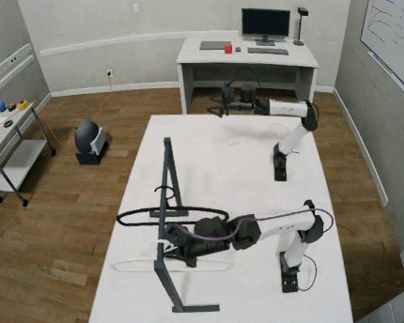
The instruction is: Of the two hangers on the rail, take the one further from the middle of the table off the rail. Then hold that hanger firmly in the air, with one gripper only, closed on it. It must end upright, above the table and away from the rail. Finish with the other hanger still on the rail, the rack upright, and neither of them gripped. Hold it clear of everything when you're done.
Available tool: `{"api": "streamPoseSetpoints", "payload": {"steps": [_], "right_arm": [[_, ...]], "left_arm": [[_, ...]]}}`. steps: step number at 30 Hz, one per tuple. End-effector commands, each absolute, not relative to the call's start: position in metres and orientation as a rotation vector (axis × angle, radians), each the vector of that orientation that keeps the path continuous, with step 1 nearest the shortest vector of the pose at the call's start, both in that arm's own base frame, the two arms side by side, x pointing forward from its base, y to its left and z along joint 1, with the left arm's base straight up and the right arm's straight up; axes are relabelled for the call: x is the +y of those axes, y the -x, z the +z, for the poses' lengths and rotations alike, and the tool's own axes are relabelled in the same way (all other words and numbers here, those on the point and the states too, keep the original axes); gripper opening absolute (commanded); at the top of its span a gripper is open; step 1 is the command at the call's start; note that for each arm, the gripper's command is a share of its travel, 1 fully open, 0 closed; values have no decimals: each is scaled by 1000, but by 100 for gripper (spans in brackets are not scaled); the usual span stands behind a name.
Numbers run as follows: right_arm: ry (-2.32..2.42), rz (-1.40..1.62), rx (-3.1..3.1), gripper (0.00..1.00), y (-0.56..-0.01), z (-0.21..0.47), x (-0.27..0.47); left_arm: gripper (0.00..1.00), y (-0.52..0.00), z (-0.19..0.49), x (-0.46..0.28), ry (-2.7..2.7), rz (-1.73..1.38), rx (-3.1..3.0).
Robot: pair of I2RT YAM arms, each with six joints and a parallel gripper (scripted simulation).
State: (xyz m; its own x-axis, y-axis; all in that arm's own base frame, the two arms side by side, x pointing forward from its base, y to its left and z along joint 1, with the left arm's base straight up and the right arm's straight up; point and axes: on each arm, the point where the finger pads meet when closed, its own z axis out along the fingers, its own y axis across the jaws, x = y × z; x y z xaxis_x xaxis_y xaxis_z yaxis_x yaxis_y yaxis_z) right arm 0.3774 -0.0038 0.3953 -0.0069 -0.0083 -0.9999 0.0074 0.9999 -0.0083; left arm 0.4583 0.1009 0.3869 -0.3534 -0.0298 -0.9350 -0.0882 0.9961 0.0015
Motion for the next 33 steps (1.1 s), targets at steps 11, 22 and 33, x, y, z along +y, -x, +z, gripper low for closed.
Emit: {"api": "streamPoseSetpoints", "payload": {"steps": [11, 22, 33], "right_arm": [[1, -14, 1559, 100, -376, 402, -4], [1, -14, 1559, 100, -376, 402, -4], [1, -14, 1559, 100, -376, 402, -4]], "left_arm": [[1, -462, 394, 100, 90, 56, 1924], [1, -462, 412, 100, 90, 56, 1925], [1, -461, 426, 100, 90, 56, 1926]]}}
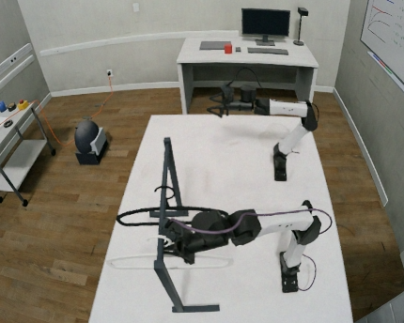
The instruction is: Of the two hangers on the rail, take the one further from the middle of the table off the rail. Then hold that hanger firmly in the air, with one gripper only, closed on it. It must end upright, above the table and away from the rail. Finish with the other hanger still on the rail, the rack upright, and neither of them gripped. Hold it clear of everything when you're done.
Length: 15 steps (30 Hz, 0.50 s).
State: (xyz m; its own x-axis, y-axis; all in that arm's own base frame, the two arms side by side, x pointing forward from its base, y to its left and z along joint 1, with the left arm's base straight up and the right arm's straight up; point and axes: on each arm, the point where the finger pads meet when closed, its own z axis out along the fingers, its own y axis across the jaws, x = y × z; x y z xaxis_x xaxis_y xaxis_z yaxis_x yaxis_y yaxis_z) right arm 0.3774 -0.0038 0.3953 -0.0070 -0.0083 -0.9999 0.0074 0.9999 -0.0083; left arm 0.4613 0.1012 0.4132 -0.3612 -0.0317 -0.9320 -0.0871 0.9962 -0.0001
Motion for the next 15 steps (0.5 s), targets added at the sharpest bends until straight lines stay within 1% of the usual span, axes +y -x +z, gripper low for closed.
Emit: {"api": "streamPoseSetpoints", "payload": {"steps": [1, 12, 13, 14, 15], "right_arm": [[1, -14, 1559, 100, -376, 402, -4], [1, -14, 1559, 100, -376, 402, -4], [1, -14, 1559, 100, -376, 402, -4], [1, -14, 1559, 100, -376, 402, -4], [1, -14, 1559, 100, -376, 402, -4]], "left_arm": [[1, -461, 428, 100, 90, 56, 1926], [1, -461, 442, 100, 90, 55, 1927], [1, -449, 460, 97, 84, 63, 1892], [1, -460, 447, 99, 89, 56, 1922], [1, -456, 457, 99, 84, 63, 1893]]}}
